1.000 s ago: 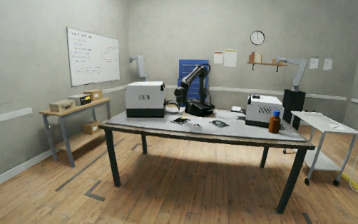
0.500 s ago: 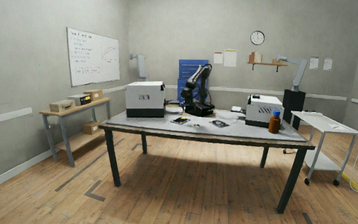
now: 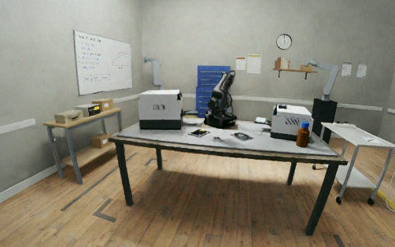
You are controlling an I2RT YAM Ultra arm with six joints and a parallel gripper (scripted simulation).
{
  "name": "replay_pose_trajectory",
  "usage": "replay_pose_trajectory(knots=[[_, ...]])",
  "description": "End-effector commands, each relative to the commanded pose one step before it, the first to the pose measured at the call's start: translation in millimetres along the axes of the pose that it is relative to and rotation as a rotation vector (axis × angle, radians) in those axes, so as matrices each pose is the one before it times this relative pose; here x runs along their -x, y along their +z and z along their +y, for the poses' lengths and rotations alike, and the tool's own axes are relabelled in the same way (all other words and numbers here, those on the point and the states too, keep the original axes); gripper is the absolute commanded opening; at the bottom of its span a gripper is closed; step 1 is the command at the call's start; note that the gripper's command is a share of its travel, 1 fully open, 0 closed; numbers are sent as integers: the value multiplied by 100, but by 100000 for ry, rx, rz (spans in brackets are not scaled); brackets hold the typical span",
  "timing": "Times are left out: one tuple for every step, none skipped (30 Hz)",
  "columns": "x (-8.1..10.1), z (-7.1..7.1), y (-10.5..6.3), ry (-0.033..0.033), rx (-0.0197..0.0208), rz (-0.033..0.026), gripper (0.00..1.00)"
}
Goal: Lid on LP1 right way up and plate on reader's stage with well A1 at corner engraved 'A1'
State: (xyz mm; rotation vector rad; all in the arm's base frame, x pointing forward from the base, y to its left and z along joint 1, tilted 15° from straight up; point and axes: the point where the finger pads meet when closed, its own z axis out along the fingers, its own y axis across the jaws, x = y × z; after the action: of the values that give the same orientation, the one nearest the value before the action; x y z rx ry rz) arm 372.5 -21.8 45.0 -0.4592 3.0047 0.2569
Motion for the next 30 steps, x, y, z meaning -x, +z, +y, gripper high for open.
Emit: replay_pose_trajectory(knots=[[1451, 1014, -2072, -7412, -3494, -4064, 100], [151, 379, -18, -2655, -100, 159, 100], [160, 375, -19, -2655, -101, 158, 100], [170, 370, -19, -2655, -101, 158, 100], [180, 366, -20, -2655, -101, 157, 100], [189, 360, -21, -607, 0, 13, 100], [191, 358, -21, 2, 30, -29, 100], [0, 0, 0, 0, 0, 0, 100], [0, 0, 0, 0, 0, 0, 100], [165, 372, -25, -2657, -92, 135, 100], [174, 368, -25, -2657, -92, 134, 100], [183, 363, -26, -2657, -93, 134, 100], [192, 358, -26, -2657, -93, 133, 100], [202, 353, -27, -2657, -94, 132, 100], [210, 347, -28, -599, 1, 6, 100], [212, 345, -28, 2, 29, -31, 100], [213, 345, -28, 2, 29, -31, 100], [184, 362, -32, -2658, -86, 110, 100], [194, 357, -32, -2658, -87, 109, 100], [203, 352, -33, -2658, -87, 109, 100], [212, 346, -34, -2658, -88, 108, 100], [221, 341, -35, -2658, -88, 108, 100], [229, 334, -35, -590, 1, -2, 100], [231, 332, -35, 3, 27, -33, 100], [0, 0, 0, 0, 0, 0, 100], [0, 0, 0, 0, 0, 0, 100], [207, 348, -40, -2659, -84, 85, 100], [215, 343, -40, -2659, -85, 84, 100], [224, 338, -40, -2659, -85, 84, 100], [232, 332, -41, -2659, -86, 83, 100]])
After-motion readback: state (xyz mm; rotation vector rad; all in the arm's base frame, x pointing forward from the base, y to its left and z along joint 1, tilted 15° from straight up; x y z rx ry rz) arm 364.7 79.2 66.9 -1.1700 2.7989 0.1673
